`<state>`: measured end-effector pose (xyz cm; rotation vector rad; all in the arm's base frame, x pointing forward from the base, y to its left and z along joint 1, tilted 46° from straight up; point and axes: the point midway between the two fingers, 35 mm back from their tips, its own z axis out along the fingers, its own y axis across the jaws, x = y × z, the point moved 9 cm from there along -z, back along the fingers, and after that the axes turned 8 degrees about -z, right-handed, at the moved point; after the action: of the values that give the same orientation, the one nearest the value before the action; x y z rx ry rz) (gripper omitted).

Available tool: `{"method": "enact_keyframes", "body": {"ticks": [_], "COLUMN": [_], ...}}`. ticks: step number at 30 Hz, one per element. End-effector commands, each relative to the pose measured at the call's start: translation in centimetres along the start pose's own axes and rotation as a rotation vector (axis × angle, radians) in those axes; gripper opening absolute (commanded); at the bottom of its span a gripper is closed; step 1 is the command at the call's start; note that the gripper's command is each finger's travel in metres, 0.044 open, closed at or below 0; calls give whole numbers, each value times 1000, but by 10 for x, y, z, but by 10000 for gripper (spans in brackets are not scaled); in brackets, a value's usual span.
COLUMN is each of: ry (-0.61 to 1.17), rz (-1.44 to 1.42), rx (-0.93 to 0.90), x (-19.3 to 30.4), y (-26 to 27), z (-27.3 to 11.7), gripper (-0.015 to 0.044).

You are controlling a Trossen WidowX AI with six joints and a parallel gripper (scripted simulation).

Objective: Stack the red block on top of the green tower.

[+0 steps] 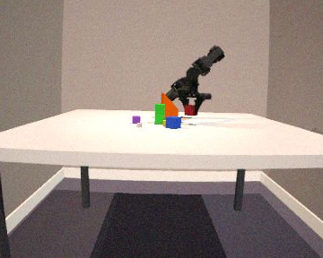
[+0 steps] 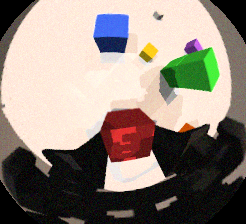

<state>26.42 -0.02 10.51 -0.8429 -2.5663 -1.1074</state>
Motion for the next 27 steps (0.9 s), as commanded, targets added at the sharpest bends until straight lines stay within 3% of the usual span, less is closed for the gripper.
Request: {"method": "enact_keyframes", "body": {"ticks": [1, 13, 27], "ry": [-9, -9, -17], "rz": [-8, -8, -6], "rx": [1, 2, 10], "x": [0, 0, -17], "y": [1, 1, -24], "z": [-19, -70, -75], "gripper": [0, 0, 0]}}
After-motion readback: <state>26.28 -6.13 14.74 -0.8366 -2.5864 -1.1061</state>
